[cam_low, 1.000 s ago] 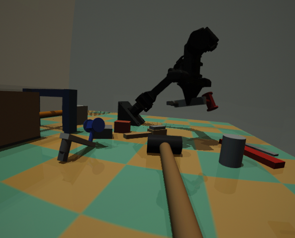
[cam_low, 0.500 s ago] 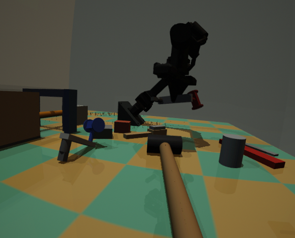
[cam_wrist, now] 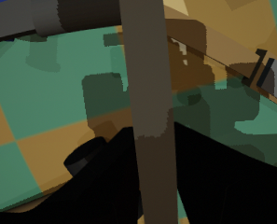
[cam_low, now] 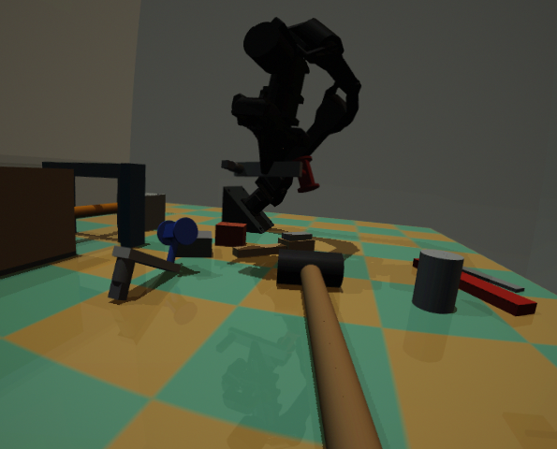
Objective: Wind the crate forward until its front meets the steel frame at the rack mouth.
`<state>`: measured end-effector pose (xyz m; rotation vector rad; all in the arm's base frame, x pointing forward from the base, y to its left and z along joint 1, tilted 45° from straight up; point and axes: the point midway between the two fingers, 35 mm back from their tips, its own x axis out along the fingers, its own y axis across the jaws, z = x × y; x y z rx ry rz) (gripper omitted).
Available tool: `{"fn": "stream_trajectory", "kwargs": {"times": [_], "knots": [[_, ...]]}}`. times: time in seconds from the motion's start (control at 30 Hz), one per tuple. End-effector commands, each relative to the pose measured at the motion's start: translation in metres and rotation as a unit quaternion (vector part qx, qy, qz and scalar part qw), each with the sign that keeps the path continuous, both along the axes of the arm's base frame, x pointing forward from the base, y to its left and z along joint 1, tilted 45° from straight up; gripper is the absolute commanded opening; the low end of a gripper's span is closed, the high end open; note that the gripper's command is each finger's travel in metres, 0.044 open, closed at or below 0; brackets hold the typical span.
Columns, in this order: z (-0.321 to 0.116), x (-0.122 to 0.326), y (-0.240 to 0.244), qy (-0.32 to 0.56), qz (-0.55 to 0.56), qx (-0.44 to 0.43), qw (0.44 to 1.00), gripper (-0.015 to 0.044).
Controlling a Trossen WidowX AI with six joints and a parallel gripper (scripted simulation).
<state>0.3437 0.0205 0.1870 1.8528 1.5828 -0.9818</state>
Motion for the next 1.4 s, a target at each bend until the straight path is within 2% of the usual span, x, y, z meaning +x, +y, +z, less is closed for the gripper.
{"fn": "stream_trajectory", "kwargs": {"times": [0.0, 0.57, 1.37], "knots": [[-0.02, 0.002, -0.026, -0.021, 0.029, -0.014, 0.999, 0.0], [-0.091, -0.015, -0.119, -0.099, 0.159, -0.045, 0.981, 0.0], [-0.185, -0.086, -0.217, -0.21, 0.328, -0.038, 0.92, 0.0]]}}
